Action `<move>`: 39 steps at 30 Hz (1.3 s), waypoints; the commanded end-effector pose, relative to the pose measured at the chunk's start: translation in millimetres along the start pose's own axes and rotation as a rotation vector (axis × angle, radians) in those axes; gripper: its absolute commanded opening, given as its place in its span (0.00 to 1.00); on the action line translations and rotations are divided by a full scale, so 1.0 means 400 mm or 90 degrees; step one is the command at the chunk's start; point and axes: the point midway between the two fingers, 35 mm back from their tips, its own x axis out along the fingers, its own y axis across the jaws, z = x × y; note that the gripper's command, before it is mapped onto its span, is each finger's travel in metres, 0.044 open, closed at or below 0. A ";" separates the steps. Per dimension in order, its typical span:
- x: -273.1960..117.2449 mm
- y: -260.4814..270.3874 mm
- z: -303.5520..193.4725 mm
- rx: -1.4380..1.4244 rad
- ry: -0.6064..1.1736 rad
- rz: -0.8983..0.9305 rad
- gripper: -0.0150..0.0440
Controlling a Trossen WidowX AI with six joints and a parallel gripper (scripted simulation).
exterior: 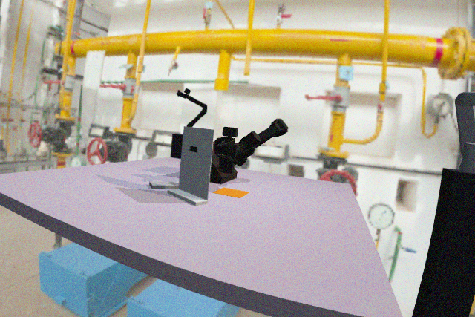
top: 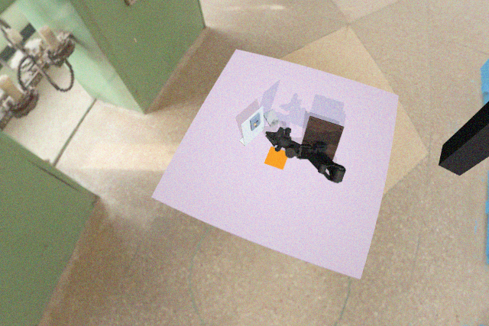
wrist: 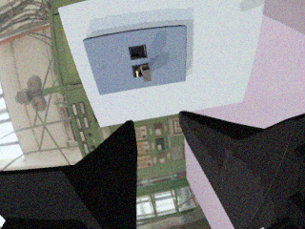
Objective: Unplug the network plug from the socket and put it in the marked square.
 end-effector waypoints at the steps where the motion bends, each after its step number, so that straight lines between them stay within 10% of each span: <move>1: 0.018 0.002 0.001 0.000 0.003 0.000 0.52; 39: 0.110 0.001 0.030 0.000 0.003 0.001 0.52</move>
